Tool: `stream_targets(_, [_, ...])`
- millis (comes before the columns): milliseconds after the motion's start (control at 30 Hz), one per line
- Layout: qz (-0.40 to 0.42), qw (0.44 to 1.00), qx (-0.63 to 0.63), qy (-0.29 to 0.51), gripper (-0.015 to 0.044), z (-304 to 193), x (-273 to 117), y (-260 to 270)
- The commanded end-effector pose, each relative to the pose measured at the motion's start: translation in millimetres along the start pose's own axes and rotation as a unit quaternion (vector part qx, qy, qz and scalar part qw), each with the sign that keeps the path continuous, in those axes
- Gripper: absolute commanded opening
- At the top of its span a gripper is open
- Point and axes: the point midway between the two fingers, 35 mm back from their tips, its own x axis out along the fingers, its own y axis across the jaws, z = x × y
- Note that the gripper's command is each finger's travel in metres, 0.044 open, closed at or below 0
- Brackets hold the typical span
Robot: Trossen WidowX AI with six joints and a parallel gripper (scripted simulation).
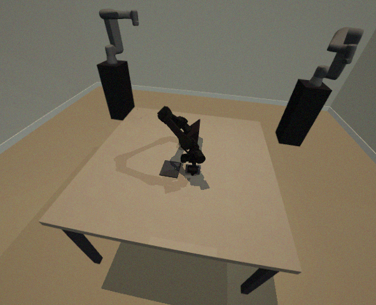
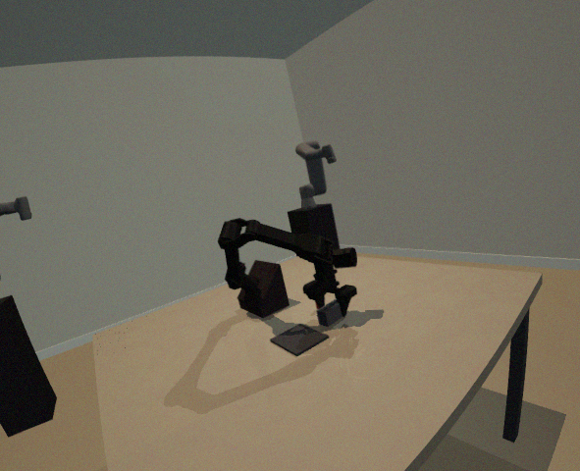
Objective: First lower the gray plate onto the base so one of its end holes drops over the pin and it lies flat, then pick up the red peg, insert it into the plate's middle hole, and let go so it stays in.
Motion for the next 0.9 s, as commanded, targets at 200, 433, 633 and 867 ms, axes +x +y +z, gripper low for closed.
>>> stream_targets(200, [-0.005, 1.000, -0.005, -0.005, 0.0387, 0.6, 13.1, -3.9])
stream_targets(433, [-0.005, 1.000, -0.005, -0.005, 0.0204, 0.6, 13.1, -3.9])
stream_targets(633, [-0.005, 1.000, -0.005, -0.005, 0.0125, 0.6, 13.1, -3.9])
stream_targets(867, [-0.005, 1.000, -0.005, -0.005, 0.0039, 0.6, 12.6, -3.7])
